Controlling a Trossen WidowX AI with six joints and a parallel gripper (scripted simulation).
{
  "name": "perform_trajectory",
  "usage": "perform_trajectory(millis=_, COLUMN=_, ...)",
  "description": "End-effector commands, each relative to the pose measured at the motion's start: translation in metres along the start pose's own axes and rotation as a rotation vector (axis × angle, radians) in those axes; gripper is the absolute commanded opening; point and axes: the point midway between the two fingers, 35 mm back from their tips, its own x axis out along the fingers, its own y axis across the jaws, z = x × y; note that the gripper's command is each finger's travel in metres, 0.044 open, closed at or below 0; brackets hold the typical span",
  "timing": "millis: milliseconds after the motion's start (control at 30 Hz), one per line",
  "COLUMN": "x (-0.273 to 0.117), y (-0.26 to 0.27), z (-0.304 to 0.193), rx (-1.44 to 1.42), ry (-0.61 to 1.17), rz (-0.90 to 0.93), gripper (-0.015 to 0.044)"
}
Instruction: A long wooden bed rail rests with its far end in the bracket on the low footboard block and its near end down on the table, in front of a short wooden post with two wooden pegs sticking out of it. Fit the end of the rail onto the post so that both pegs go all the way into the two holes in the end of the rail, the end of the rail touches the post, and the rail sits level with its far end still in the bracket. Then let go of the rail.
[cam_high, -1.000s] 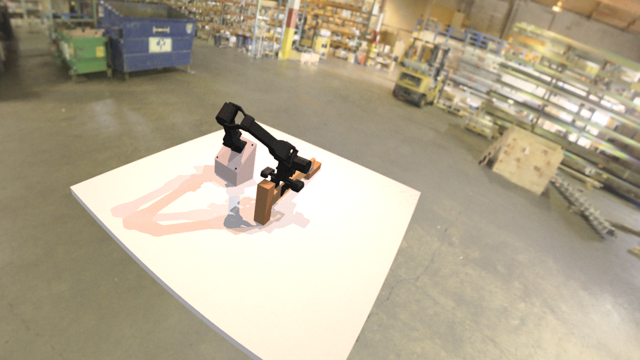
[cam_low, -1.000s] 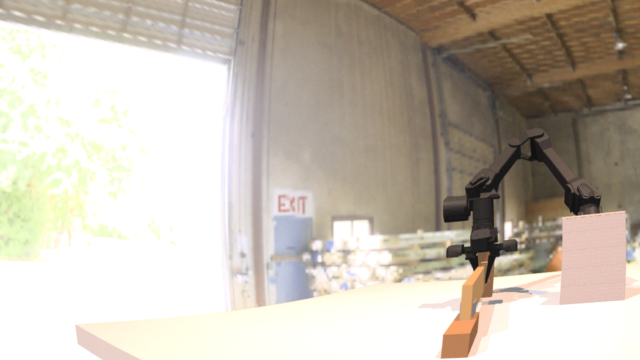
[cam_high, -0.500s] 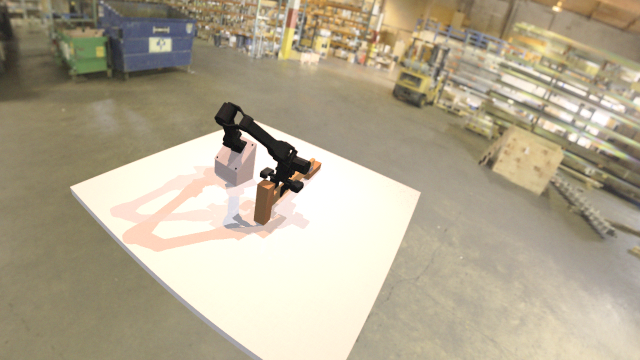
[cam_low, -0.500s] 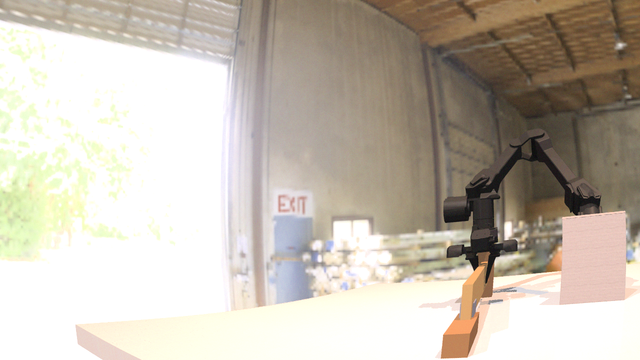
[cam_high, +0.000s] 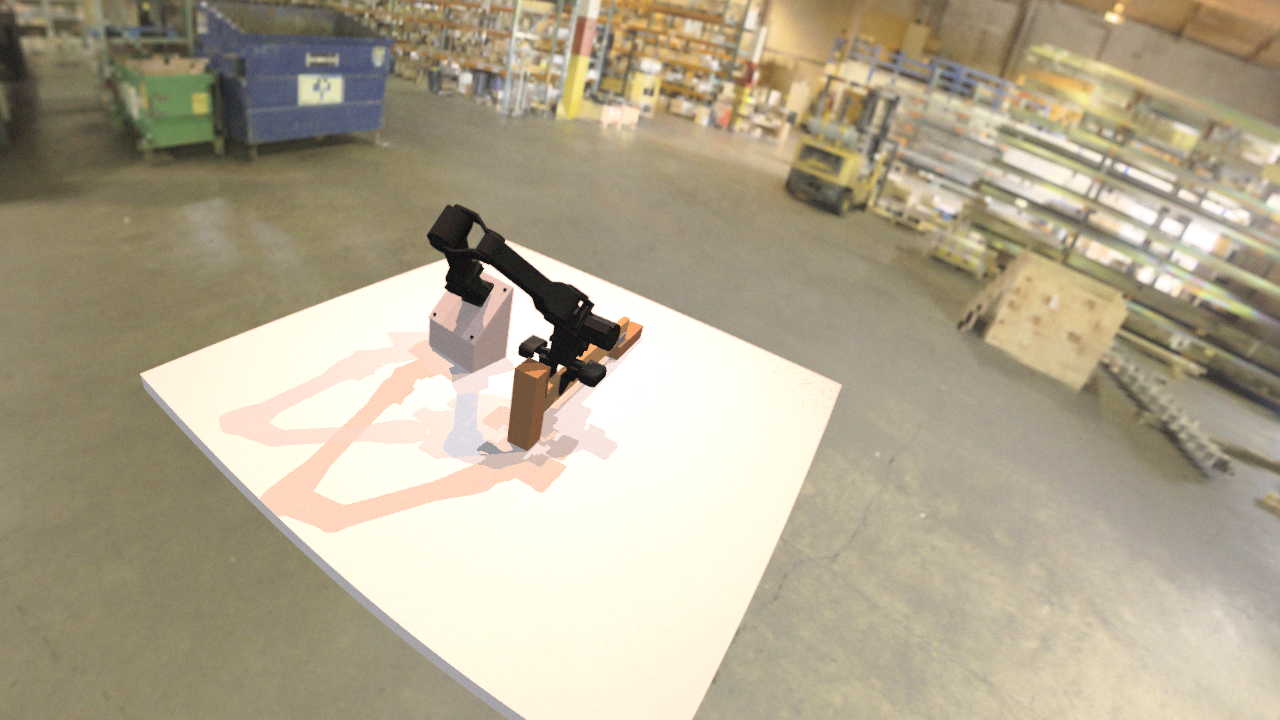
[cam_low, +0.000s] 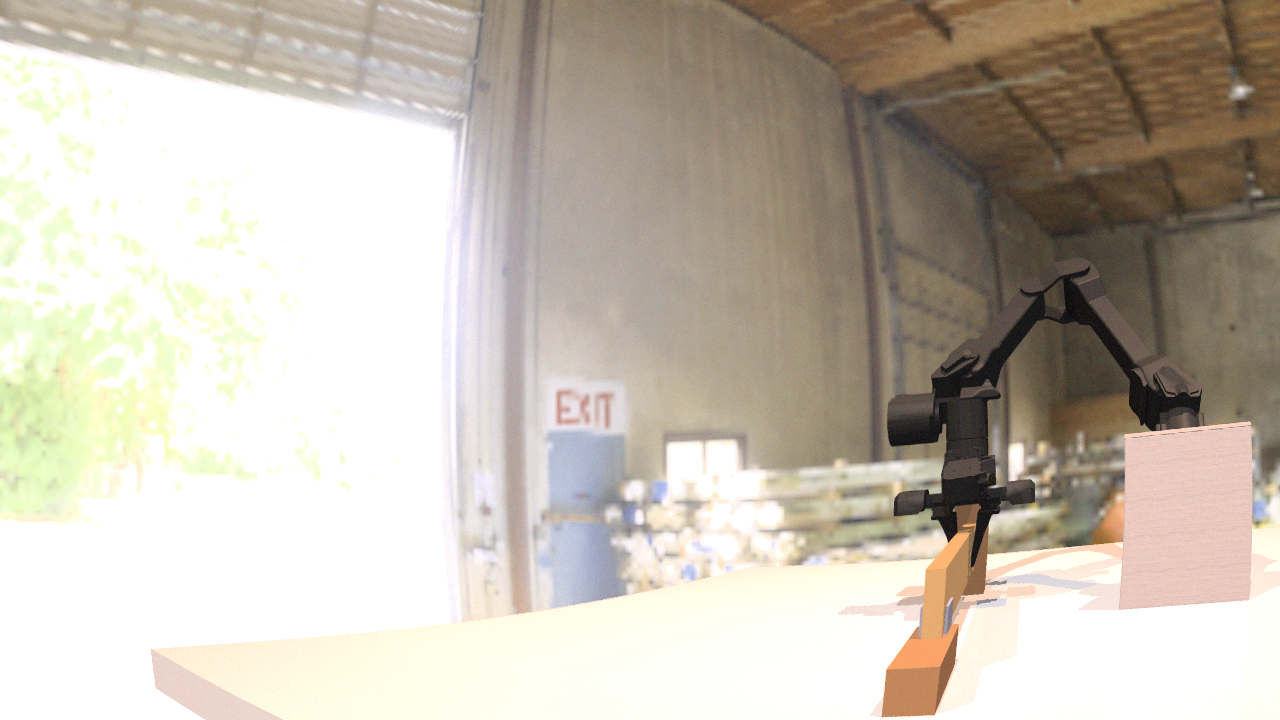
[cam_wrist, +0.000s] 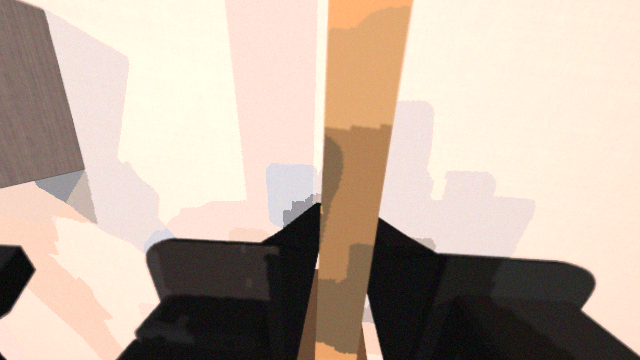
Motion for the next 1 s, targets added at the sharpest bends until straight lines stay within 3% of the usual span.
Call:
perform_trajectory(millis=0, x=-0.002, y=-0.0009, z=-0.0034, rx=0.001, ry=0.002, rz=-0.007, gripper=0.0)
perform_trajectory(millis=967, x=-0.0031, y=-0.0009, z=-0.0124, rx=0.001, ry=0.002, rz=-0.007, gripper=0.0)
